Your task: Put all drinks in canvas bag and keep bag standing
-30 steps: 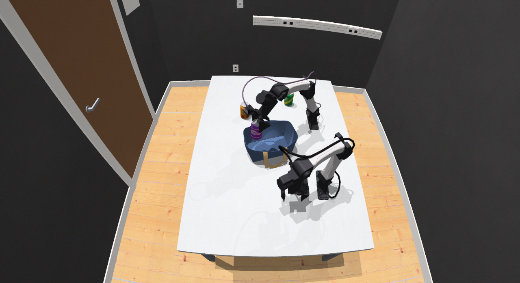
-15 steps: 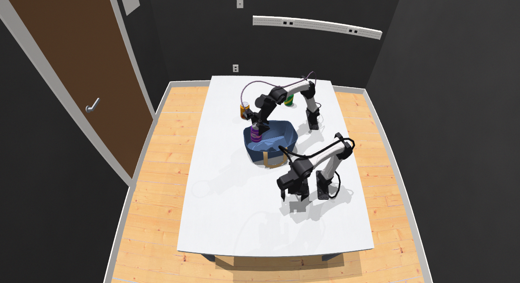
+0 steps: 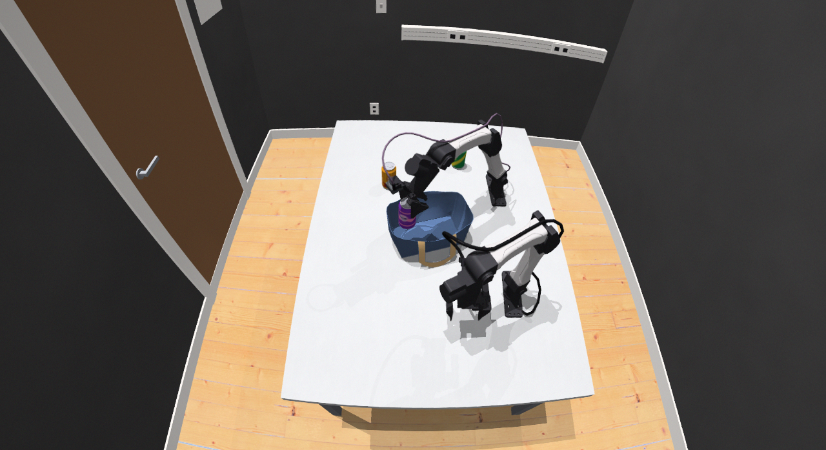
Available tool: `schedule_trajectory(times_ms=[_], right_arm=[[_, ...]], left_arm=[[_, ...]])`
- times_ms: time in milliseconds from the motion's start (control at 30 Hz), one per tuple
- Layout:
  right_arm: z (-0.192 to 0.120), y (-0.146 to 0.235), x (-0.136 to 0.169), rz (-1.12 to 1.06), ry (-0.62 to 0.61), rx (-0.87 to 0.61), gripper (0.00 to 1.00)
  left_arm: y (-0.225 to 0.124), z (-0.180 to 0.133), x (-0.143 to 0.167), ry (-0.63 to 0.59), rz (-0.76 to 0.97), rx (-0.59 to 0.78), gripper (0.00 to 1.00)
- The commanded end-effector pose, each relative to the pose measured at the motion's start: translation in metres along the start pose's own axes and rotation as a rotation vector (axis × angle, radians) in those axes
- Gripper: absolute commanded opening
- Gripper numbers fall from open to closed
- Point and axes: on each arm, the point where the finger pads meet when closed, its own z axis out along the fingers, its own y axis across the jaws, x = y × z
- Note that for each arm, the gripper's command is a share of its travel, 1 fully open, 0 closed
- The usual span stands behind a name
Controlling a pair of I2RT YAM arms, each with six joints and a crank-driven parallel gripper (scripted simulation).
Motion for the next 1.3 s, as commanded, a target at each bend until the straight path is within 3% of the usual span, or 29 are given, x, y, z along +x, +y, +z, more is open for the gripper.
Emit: schedule_trajectory(times_ms=[0, 1267], right_arm=[[-0.027, 0.001, -0.035, 0.009, -0.151, 0.001, 0.74], [0.011, -0.005, -0.01, 0.023, -0.15, 0.01, 0.74]], left_arm=[[0.002, -0.009, -0.001, 0.015, -0.003, -0.046, 1.0], [0.002, -0.009, -0.001, 0.015, -0.003, -0.046, 1.0]])
